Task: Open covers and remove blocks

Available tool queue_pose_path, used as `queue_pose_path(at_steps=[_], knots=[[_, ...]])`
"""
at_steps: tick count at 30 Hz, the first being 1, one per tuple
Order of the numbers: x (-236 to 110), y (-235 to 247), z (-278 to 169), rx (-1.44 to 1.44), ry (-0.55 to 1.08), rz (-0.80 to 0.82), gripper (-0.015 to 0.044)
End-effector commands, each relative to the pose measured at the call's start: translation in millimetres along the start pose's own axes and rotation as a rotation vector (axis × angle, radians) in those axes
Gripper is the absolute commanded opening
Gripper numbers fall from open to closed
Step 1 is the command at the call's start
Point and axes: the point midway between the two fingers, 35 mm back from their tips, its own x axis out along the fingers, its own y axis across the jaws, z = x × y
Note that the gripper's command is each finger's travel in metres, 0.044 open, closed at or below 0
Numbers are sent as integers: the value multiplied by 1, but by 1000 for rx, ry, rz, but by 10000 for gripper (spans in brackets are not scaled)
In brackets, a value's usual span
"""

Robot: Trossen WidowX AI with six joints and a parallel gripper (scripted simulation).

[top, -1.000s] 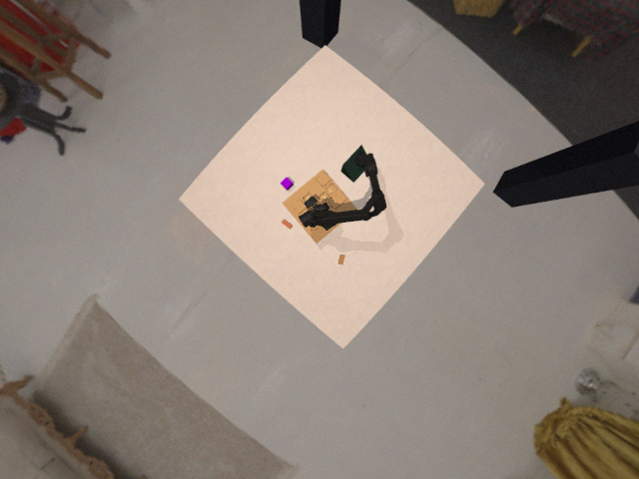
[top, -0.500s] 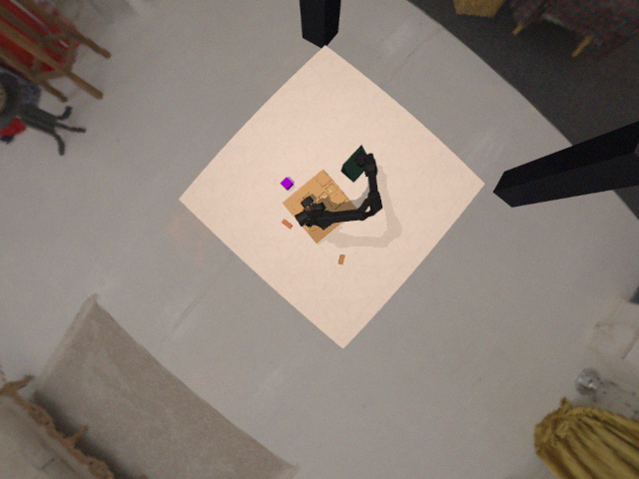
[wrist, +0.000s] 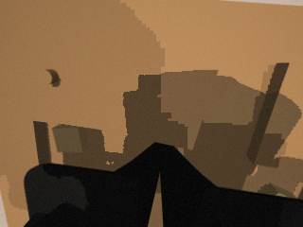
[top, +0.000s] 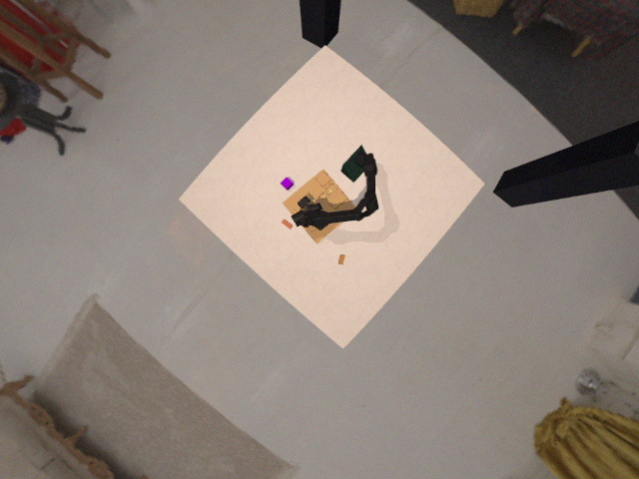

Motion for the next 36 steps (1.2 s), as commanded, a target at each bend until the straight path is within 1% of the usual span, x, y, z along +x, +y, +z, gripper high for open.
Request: queue_pose_path(at_steps=[1, 36], knots=[[0, -4, 5, -4, 1, -5, 0], [-42, -6, 8, -4, 0, -8, 0]])
